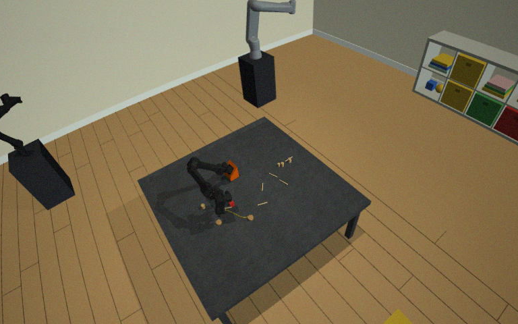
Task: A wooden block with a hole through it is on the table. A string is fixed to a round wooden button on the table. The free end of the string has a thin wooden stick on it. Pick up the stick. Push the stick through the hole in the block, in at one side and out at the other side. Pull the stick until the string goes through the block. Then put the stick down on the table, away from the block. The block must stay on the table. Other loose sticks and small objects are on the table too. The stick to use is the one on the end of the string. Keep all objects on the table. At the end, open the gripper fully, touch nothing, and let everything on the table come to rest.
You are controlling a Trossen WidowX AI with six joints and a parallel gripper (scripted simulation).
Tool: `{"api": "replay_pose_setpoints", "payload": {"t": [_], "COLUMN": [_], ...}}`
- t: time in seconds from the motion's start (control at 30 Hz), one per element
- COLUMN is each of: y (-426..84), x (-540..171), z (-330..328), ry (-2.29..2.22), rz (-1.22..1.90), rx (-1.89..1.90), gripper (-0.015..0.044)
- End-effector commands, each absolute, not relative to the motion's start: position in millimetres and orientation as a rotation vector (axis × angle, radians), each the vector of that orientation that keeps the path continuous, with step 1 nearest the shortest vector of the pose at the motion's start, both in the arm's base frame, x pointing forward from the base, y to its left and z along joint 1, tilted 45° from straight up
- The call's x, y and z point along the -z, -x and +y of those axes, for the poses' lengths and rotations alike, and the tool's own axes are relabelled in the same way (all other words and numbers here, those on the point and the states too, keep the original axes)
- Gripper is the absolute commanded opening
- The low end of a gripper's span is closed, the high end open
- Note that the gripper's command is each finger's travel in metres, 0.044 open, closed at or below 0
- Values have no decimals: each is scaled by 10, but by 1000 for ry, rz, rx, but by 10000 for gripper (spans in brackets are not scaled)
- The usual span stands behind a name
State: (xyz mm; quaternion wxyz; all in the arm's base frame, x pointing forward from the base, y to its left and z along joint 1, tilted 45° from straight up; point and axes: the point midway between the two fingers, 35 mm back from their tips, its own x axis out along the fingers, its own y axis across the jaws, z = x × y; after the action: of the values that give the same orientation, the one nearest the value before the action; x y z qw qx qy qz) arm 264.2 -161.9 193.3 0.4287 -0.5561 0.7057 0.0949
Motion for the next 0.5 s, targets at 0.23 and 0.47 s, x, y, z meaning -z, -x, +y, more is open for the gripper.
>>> {"api": "replay_pose_setpoints", "payload": {"t": [0.23, 0.47], "y": [-2716, -2710], "x": [-1965, -1994], "z": [-1634, -1665], "ry": [1583, 1582], "rz": [1773, 1773], "rx": [-479, -479], "gripper": [0, 0]}}
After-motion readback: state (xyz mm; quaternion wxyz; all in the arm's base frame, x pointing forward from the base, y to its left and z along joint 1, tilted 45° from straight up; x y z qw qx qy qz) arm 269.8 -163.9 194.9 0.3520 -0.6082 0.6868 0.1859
